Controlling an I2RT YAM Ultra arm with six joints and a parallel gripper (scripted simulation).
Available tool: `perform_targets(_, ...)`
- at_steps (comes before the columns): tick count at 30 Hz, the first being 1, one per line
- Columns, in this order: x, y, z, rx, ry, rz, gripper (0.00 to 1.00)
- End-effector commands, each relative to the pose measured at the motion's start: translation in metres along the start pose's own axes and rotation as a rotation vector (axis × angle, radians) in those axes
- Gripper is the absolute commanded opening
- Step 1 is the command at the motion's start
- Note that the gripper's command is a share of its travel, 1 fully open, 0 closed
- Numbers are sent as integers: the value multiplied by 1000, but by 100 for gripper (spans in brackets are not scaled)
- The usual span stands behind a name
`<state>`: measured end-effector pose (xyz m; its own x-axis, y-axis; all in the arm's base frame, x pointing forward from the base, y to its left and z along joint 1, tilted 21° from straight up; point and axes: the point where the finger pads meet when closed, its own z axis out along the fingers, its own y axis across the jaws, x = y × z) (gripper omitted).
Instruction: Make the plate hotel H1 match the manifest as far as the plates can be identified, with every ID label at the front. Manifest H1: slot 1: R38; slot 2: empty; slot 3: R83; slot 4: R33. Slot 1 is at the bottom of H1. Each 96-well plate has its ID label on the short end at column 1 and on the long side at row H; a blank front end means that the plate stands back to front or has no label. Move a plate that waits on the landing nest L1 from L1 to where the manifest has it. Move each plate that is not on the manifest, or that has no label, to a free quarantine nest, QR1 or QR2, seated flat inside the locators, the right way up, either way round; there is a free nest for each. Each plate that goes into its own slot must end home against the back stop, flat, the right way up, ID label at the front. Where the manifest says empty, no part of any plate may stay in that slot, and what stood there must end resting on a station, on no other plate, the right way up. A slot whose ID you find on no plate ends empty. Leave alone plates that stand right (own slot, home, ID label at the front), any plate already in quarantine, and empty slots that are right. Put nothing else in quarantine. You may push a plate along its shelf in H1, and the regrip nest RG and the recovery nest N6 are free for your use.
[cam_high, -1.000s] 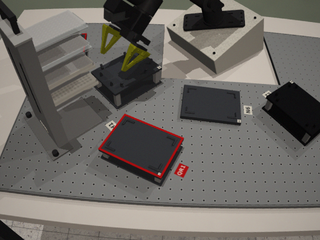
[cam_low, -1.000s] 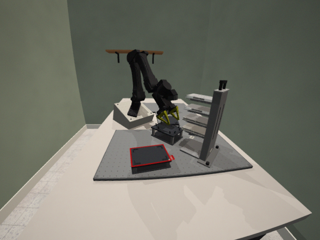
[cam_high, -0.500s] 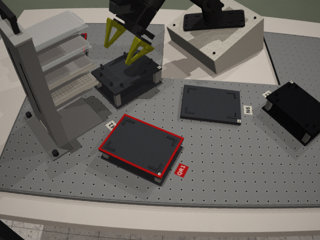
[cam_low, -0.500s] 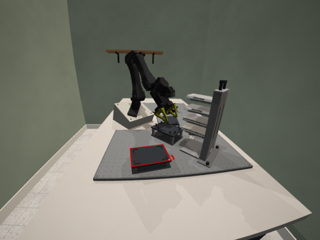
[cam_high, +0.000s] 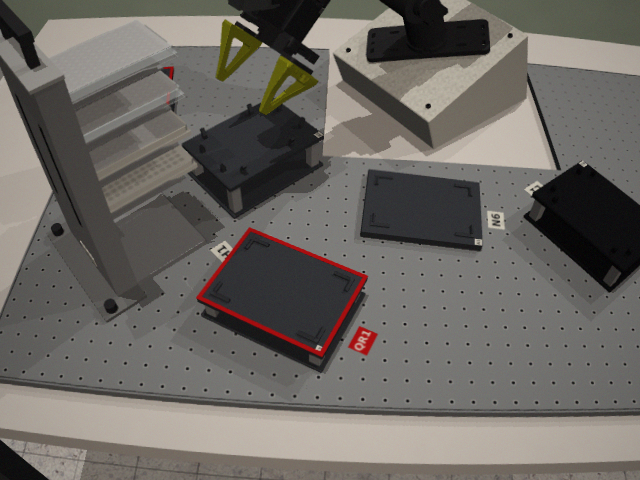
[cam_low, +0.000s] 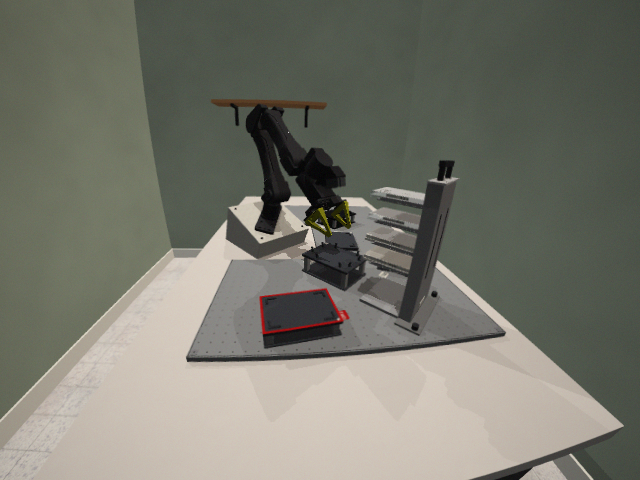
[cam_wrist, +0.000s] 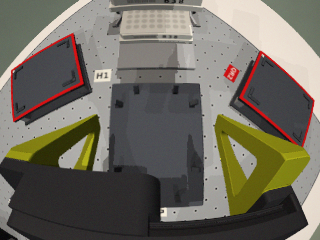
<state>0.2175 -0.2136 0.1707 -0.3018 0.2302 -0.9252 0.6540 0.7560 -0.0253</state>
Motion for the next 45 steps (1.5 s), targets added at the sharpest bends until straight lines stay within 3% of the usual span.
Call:
perform_targets(1, 3, -1, -8, -2, 13, -5, 100)
perform_targets(7, -7, -1, -20, 0, -9, -8, 100)
perform_targets(22, -6, -1, -40, 0, -8, -9, 100)
perform_targets(40, -43, 0, -78, 0, -8, -10, 100)
perform_targets(43, -41, 0, -76, 0, -8, -10, 100)
perform_targets(44, -20, 0, -67, -4, 34, -2, 100)
perform_targets(45, -18, 2, -64, -9, 33, -4, 100)
